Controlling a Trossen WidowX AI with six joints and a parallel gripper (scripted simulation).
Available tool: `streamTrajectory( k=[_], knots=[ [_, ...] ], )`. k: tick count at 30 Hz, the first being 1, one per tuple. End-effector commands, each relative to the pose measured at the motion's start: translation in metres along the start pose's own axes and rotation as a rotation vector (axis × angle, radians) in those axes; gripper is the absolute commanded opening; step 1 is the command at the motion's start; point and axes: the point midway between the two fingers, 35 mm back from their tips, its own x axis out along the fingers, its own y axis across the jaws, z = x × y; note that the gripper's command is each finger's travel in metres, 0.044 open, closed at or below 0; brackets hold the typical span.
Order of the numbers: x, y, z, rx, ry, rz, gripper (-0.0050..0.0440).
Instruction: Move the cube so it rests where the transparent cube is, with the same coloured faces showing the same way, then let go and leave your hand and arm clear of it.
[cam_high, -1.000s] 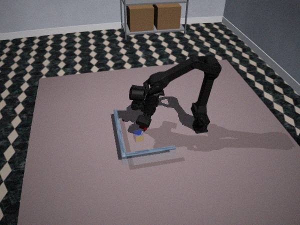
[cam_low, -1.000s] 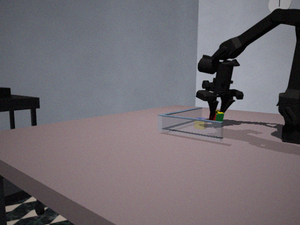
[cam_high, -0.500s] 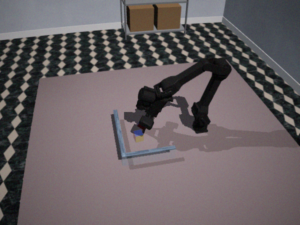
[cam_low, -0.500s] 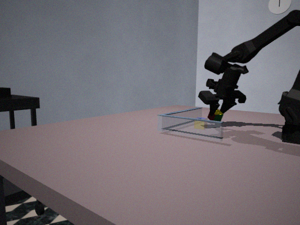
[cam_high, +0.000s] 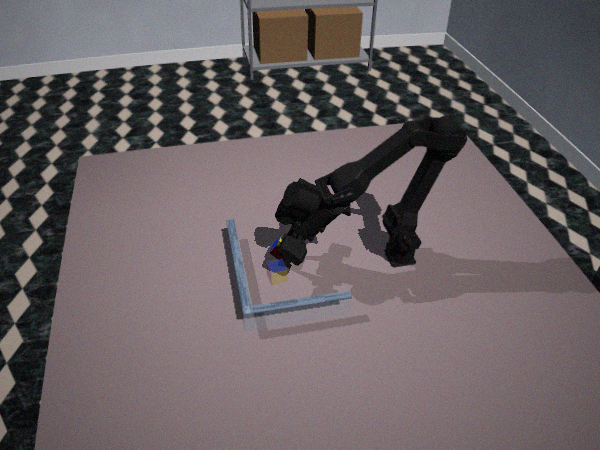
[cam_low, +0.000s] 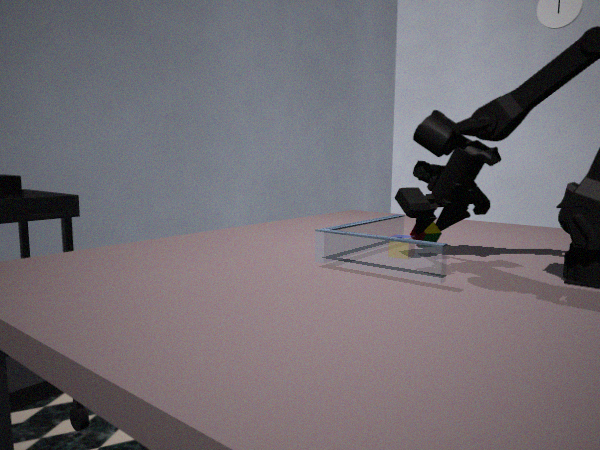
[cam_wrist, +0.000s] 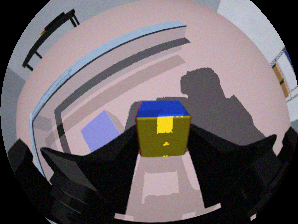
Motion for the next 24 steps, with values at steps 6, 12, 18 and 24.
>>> streamTrajectory(
  k=[6,12,18,24],
  knots=[
    [0.009,0.003,-0.002,-0.012,-0.141,0.000,0.0000],
    [0.013,0.003,-0.006,-0.010,-0.247,-0.001,0.0000],
    [0.013,0.001,-0.011,0.000,-0.349,0.000,0.0000],
    [0.011,-0.002,-0.015,0.010,-0.412,0.000,0.0000]
  ],
)
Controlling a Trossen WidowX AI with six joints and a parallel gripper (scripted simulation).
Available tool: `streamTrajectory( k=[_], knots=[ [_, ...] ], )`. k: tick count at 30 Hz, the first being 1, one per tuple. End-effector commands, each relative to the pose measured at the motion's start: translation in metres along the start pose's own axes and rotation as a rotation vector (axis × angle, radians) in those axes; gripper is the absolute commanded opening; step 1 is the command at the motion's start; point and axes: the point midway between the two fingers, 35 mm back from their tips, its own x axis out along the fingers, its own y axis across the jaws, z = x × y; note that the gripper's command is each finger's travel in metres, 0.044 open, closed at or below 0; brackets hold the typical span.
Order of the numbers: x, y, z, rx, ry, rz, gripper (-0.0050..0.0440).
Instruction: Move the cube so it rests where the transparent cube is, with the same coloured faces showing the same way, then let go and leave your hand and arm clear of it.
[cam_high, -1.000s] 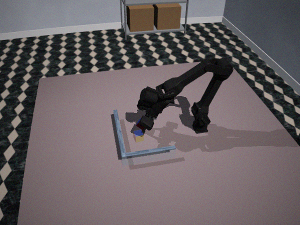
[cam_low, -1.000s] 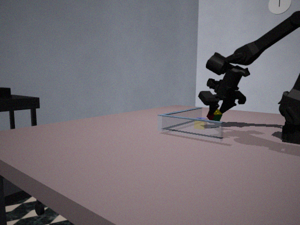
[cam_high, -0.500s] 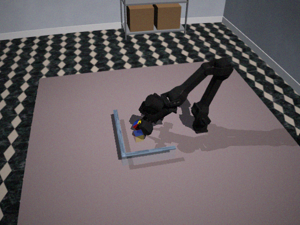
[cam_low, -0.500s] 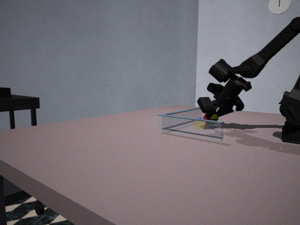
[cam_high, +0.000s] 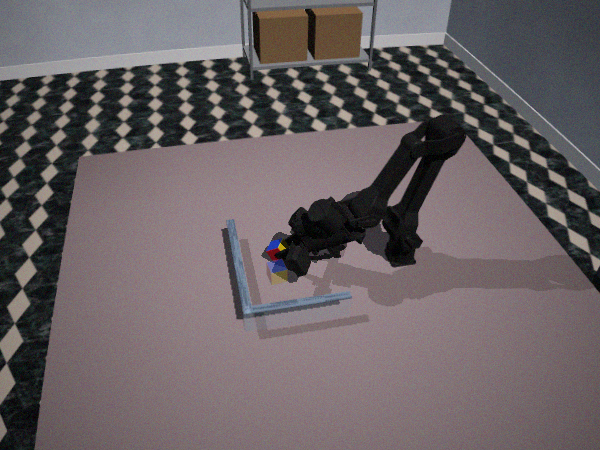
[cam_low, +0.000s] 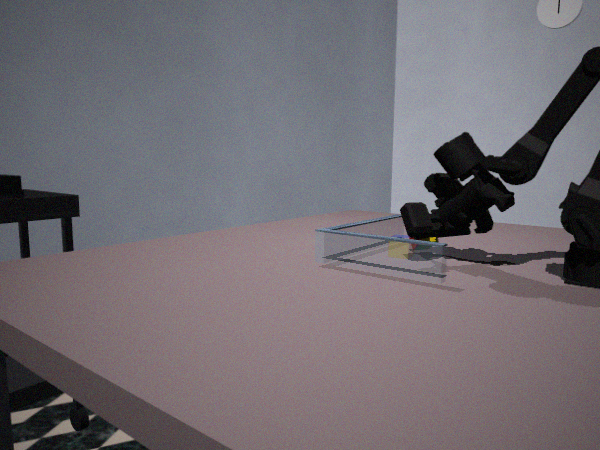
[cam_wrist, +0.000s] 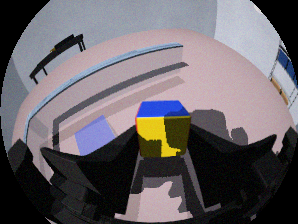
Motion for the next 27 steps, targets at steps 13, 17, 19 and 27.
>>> streamTrajectory(
  k=[13,17,19,27],
  knots=[
    [-0.0043,-0.0032,-0.0036,0.007,-0.091,-0.002,0.0000],
    [-0.0043,-0.0032,-0.0036,0.007,-0.091,-0.002,0.0000],
    [-0.0043,-0.0032,-0.0036,0.007,-0.091,-0.002,0.0000],
    [-0.0033,-0.0023,-0.0023,0.009,-0.093,0.001,0.0000]
  ],
)
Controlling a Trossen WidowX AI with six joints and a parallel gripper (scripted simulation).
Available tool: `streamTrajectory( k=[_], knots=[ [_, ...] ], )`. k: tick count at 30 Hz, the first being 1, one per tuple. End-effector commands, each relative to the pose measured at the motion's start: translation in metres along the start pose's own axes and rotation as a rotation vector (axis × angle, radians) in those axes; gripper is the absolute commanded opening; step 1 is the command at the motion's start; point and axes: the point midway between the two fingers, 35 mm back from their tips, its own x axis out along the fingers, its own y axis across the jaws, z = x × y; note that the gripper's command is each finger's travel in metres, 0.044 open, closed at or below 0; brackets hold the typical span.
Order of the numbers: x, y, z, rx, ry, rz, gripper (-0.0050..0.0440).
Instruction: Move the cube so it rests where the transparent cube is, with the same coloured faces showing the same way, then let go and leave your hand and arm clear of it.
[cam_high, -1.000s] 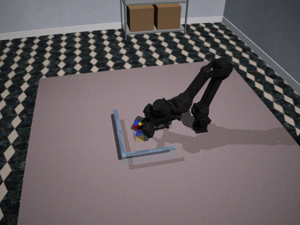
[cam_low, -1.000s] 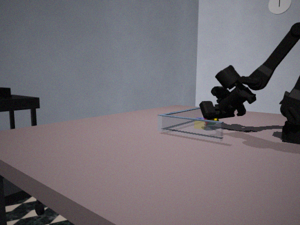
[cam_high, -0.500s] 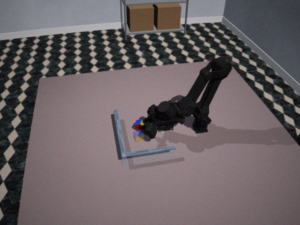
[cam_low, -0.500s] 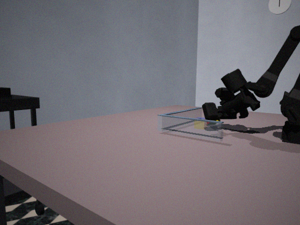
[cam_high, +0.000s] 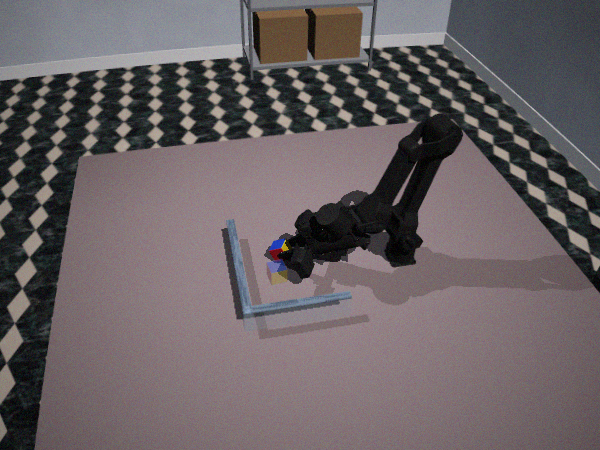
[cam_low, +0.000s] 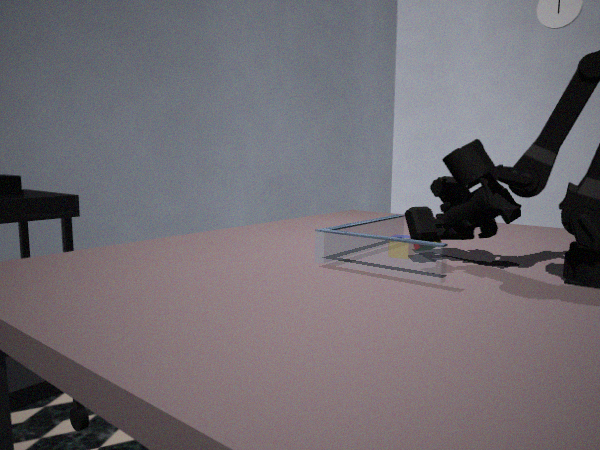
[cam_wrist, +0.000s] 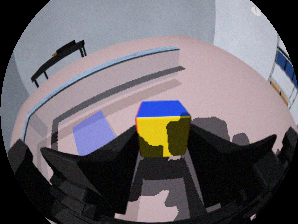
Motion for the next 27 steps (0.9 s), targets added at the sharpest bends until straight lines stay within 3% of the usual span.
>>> streamTrajectory(
  k=[1,12,19,21,27],
  knots=[
    [-0.0001,0.0018,0.0052,0.008,-0.012,0.004,0.0000],
    [-0.0004,0.0019,0.0053,0.008,-0.013,0.005,0.0000],
    [-0.0003,0.0023,0.0055,0.007,-0.014,0.006,0.0168],
    [-0.0003,0.0023,0.0055,0.007,-0.014,0.006,0.0168],
    [-0.0003,0.0023,0.0055,0.007,-0.014,0.006,0.0312]
  ],
)
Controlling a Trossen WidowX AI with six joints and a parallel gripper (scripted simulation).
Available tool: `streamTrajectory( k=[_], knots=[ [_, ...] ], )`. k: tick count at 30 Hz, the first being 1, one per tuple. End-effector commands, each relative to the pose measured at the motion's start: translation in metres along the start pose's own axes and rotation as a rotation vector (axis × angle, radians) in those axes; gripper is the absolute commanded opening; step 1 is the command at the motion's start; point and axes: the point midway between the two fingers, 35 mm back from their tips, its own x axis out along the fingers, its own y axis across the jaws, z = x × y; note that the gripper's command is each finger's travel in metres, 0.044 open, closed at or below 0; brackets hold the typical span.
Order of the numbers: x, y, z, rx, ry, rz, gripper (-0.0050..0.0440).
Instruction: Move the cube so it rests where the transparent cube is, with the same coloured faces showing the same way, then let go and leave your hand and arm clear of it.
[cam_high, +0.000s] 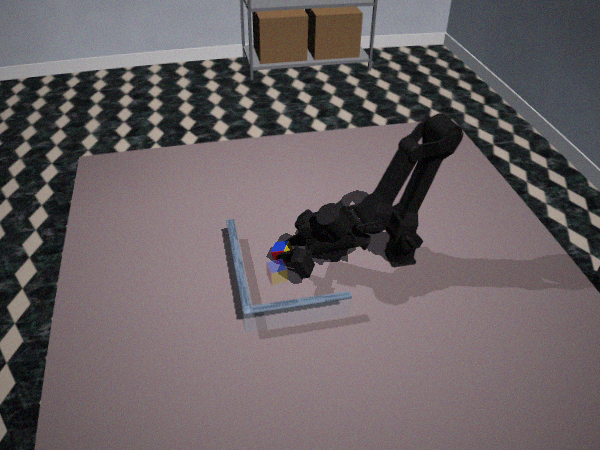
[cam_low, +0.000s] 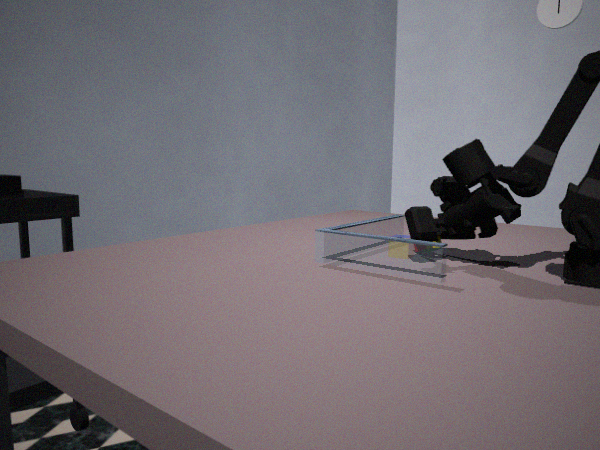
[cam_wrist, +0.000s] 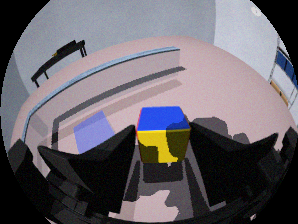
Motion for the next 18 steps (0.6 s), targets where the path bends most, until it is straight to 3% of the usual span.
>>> streamTrajectory(
  k=[1,6,18],
  knots=[
    [0.0001,0.0017,0.0052,0.007,-0.013,0.004,0.0336],
    [0.0001,0.0017,0.0052,0.007,-0.013,0.004,0.0440],
    [0.0001,0.0017,0.0052,0.007,-0.013,0.004,0.0440]
  ],
)
